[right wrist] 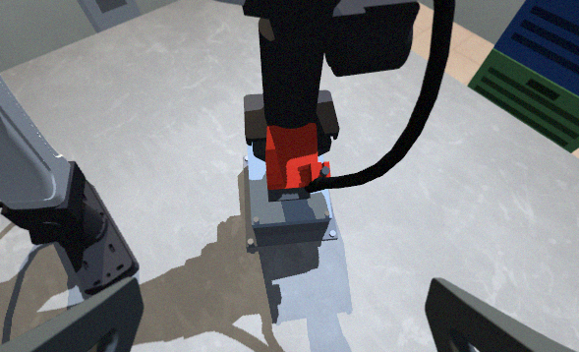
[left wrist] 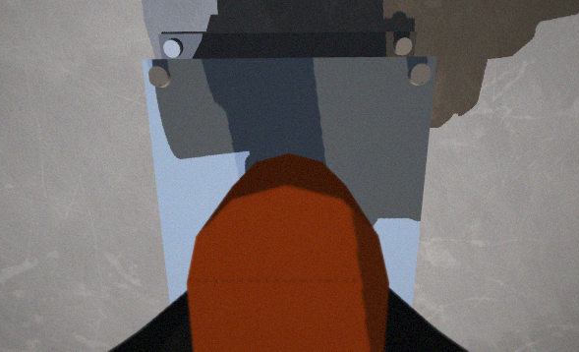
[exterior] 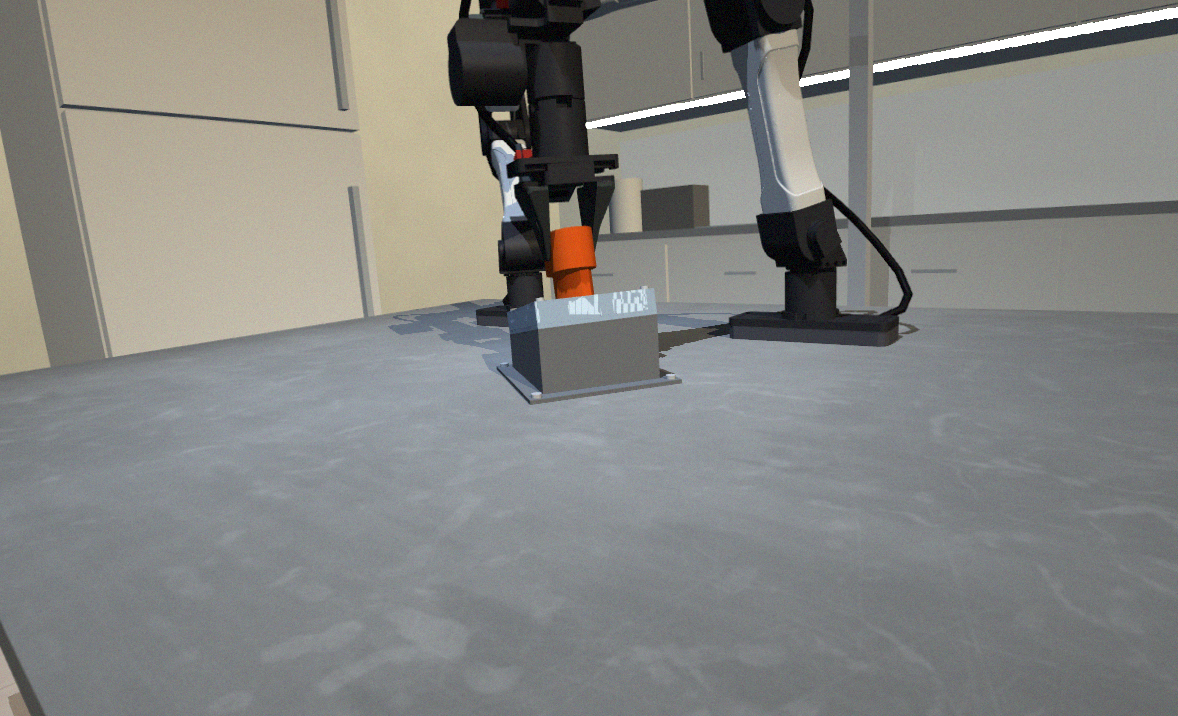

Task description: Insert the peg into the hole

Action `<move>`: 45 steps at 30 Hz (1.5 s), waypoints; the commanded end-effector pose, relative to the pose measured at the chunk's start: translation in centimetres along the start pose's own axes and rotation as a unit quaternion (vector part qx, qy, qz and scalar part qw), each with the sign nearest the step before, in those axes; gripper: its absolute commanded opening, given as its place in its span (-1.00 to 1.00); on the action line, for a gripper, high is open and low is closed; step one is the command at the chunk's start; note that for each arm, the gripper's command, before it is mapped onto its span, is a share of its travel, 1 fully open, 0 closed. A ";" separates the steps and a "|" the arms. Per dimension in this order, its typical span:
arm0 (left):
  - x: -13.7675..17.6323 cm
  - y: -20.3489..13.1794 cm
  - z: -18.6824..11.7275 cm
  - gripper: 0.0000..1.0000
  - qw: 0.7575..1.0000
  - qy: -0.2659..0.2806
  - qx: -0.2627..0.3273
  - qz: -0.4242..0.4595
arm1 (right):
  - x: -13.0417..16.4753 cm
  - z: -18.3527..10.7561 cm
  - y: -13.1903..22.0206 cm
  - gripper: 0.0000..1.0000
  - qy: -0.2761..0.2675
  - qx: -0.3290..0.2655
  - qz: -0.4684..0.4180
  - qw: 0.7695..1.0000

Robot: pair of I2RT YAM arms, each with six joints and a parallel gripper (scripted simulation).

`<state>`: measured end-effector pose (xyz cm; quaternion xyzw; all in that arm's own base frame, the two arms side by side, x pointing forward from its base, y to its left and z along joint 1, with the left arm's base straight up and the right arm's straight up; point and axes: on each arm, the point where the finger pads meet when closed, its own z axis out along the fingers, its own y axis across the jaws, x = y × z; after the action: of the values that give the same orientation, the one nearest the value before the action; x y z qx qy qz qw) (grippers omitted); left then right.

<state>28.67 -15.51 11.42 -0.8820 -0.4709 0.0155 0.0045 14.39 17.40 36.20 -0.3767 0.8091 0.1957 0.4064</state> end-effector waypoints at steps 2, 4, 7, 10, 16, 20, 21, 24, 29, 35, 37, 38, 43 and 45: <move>0.1 0.5 -1.0 -0.22 0.999 0.000 -0.032 0.002 | -0.5 -0.6 -0.1 1.00 -0.008 0.005 0.004 1.000; 0.1 0.5 -0.9 -0.22 0.999 0.000 -0.033 0.002 | -0.5 -0.6 -0.1 1.00 -0.008 0.005 0.004 1.000; 0.2 0.6 -0.9 -0.22 0.999 0.000 -0.034 0.002 | -0.5 -0.6 -0.1 1.00 -0.008 0.005 0.004 1.000; 0.2 0.5 -0.6 -0.22 0.999 0.000 -0.033 0.003 | -0.5 -0.6 -0.1 1.00 -0.008 0.005 0.004 1.000; 0.3 0.5 0.3 -0.22 1.000 -0.001 -0.023 0.002 | -0.5 -0.6 -0.1 1.00 -0.008 0.005 0.004 1.000; 0.4 0.5 0.6 -0.22 1.000 -0.001 -0.023 0.001 | -0.5 -0.6 -0.1 1.00 -0.008 0.005 0.004 1.000; 0.4 0.5 0.6 -0.22 1.000 -0.001 -0.023 0.001 | -0.5 -0.6 -0.1 1.00 -0.008 0.005 0.004 1.000; 0.4 0.6 0.6 -0.22 1.000 -0.001 -0.025 0.000 | -0.5 -0.6 -0.1 1.00 -0.008 0.005 0.004 1.000; 0.4 0.5 1.0 -0.22 1.000 -0.001 -0.022 0.002 | -0.5 -0.6 -0.1 1.00 -0.008 0.005 0.004 1.000; 0.4 0.5 1.2 -0.22 1.000 -0.001 -0.018 0.001 | -0.5 -0.6 -0.1 1.00 -0.008 0.005 0.004 1.000; 0.3 0.4 0.9 -0.22 1.000 0.001 -0.019 0.001 | -0.5 -0.6 -0.1 1.00 -0.008 0.005 0.004 1.000; 0.3 0.4 0.9 -0.22 1.000 0.003 -0.019 0.001 | -0.5 -0.6 -0.1 1.00 -0.008 0.005 0.004 1.000; 0.3 0.4 0.8 0.01 1.000 0.001 -0.019 0.002 | -0.5 -0.6 -0.1 1.00 -0.008 0.005 0.004 1.000; 0.4 0.4 0.0 0.39 1.000 0.002 -0.027 0.002 | -0.5 -0.6 -0.1 1.00 -0.008 0.005 0.004 1.000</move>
<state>28.79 -15.26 9.76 -0.8823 -0.4704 0.0144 0.0023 14.39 17.40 36.20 -0.3767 0.8091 0.1957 0.4064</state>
